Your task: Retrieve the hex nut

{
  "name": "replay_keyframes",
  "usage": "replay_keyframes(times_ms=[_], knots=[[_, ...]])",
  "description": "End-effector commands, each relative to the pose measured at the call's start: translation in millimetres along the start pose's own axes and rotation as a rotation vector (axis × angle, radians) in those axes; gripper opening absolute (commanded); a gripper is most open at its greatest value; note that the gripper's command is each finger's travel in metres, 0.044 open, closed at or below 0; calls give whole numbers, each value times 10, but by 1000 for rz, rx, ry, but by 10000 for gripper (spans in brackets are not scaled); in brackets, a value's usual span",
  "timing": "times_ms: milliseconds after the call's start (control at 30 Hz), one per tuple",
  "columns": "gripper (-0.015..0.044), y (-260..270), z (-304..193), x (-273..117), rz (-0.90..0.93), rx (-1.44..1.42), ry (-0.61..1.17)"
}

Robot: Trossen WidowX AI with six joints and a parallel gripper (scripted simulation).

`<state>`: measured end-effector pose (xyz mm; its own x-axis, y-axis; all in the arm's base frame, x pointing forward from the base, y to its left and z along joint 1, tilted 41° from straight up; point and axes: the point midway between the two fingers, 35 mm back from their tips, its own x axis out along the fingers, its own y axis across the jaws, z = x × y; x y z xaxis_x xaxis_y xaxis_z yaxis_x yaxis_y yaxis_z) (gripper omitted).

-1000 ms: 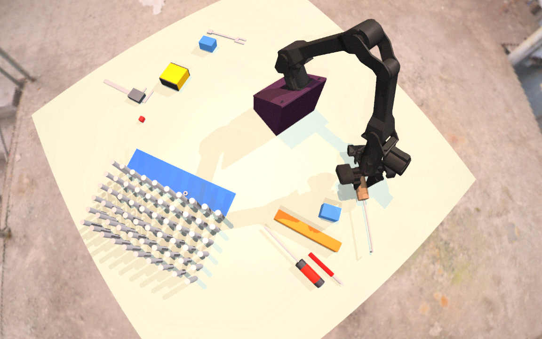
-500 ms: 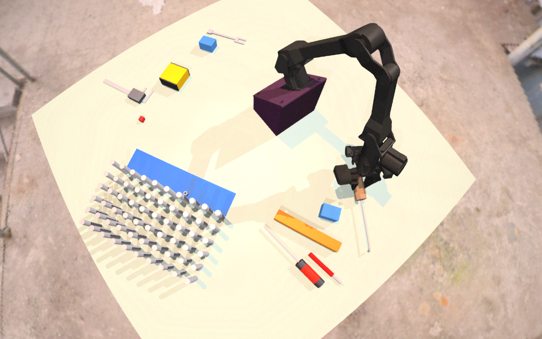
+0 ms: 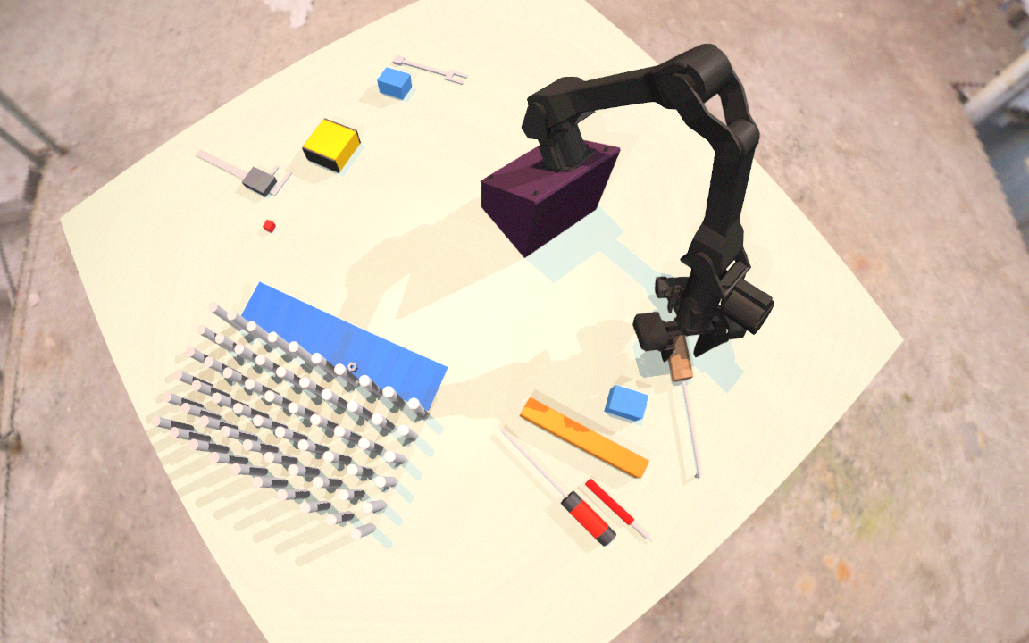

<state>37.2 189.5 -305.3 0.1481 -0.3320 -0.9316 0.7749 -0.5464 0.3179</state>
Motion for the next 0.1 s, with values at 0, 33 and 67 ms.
replay_keyframes(times_ms=[0, 33, 67], knots=[[394, -3, -6, -4, -1, 0, 1], [420, -3, -6, -4, -1, 0, 1], [440, -3, -6, -4, -1, 0, 1]])
